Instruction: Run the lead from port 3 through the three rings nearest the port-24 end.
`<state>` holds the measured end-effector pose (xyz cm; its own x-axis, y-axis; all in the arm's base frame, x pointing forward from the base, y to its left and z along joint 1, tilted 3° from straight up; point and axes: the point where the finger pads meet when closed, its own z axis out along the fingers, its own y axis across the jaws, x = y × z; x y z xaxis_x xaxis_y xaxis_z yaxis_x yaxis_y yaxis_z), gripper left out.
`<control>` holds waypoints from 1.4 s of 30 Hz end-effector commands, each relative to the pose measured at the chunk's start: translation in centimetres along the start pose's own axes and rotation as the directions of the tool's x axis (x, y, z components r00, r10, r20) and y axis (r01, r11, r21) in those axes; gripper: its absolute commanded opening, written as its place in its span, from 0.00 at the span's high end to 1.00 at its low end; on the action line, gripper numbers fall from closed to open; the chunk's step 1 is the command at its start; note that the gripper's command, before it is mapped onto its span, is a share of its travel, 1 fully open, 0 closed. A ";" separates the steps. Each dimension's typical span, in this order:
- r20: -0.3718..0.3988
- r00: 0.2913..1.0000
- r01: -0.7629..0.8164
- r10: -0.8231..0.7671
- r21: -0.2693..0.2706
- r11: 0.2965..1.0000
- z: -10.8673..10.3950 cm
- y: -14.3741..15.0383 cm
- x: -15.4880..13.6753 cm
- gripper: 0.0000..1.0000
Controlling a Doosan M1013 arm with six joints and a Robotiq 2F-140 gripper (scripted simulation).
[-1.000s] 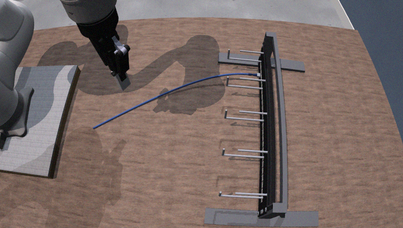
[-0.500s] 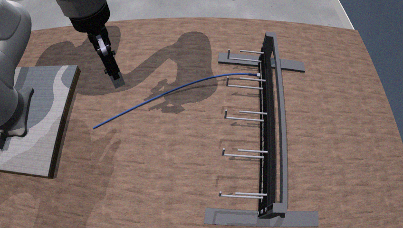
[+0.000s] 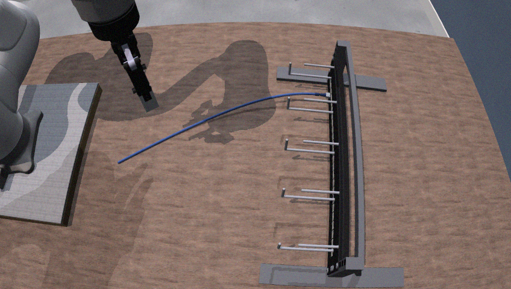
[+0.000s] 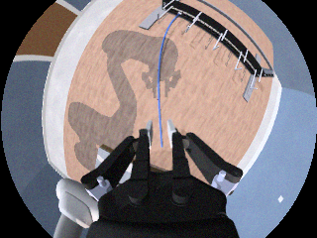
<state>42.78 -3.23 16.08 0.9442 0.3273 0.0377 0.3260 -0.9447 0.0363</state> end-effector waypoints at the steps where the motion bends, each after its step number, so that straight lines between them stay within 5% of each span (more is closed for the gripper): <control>1: 0.000 1.000 0.000 0.000 0.000 1.000 0.0 0.0 0.0 0.80; 23: 0.000 1.000 0.000 0.000 0.000 1.000 0.4 0.0 0.0 0.80; 42: 0.000 1.000 0.000 0.000 0.000 1.000 6.0 0.0 0.0 0.80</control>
<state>43.04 -3.31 10.84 0.9443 0.3270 0.0372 0.3257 -0.9448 0.0364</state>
